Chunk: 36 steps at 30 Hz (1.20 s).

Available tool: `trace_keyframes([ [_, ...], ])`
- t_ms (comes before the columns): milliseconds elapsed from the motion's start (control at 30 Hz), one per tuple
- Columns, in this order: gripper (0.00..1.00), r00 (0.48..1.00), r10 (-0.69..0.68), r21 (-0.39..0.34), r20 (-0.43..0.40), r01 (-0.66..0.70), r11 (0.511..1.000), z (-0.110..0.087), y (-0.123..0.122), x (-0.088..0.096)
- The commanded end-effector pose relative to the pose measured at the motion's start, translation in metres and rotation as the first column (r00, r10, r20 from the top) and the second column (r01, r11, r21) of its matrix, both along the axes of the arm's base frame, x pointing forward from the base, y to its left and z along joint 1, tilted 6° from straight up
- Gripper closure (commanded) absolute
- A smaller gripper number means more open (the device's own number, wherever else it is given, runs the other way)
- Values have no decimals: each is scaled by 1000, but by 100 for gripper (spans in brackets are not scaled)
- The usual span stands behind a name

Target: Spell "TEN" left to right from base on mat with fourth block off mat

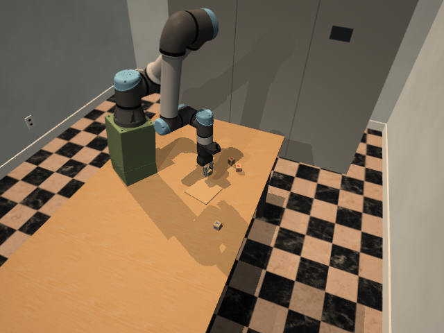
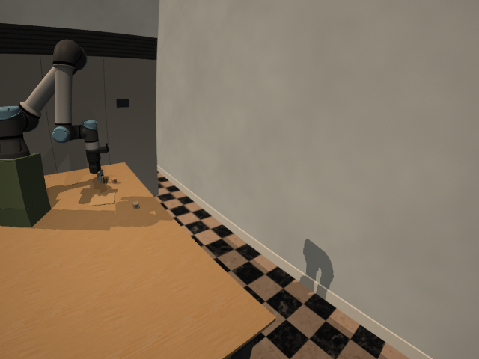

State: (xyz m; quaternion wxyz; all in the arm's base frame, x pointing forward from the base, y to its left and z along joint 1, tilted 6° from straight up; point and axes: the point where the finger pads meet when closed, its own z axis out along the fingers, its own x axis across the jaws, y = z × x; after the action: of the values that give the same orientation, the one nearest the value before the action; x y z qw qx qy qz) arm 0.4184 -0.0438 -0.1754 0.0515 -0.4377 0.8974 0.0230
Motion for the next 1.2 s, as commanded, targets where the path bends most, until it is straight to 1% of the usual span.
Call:
trace_keyframes([
  [0, 43, 1000, 0, 0, 0, 0, 1000, 4, 0, 0],
  [433, 43, 1000, 1, 0, 1, -1, 1000, 4, 0, 0],
  [633, 43, 1000, 30, -2, 3, -30, 1000, 3, 0, 0],
  [767, 43, 997, 82, -6, 7, -82, 997, 2, 0, 2],
  [900, 43, 986, 164, -13, 14, -163, 986, 0, 0, 3],
  [967, 43, 986, 164, -13, 14, -163, 986, 0, 0, 3],
  [1167, 43, 946, 323, -28, 24, -322, 946, -4, 0, 6],
])
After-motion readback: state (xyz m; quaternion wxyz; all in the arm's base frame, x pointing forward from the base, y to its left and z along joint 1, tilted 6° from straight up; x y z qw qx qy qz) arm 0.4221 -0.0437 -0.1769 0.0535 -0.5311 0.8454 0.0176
